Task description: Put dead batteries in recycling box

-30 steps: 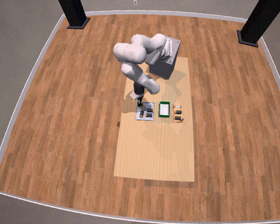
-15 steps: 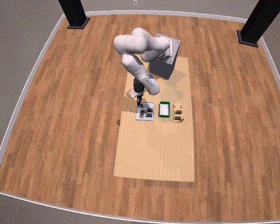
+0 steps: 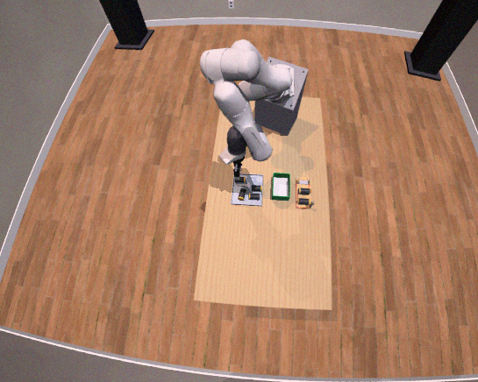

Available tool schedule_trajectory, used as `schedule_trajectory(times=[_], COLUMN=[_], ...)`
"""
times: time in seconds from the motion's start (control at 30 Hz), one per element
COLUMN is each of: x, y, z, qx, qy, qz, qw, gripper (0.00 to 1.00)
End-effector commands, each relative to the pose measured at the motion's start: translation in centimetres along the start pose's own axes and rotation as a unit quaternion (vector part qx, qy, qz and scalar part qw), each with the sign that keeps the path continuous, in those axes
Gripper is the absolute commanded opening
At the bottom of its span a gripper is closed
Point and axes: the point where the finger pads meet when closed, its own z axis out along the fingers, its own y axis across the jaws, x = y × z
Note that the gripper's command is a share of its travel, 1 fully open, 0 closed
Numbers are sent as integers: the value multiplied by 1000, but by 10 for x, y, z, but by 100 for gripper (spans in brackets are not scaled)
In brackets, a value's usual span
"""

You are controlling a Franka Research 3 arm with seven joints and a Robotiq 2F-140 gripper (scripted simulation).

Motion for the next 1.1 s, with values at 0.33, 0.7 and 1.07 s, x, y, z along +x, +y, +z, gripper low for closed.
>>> schedule_trajectory(times=[0.33, 0.7, 1.07], x=[-3, -33, -112], y=[3, -11, -47], z=[-49, -50, -51], qx=[-4, -4, -4], qy=[-6, -6, -6], qz=[-18, -18, -18], qw=[1000, 1000, 1000], gripper=[29, 29, 29])
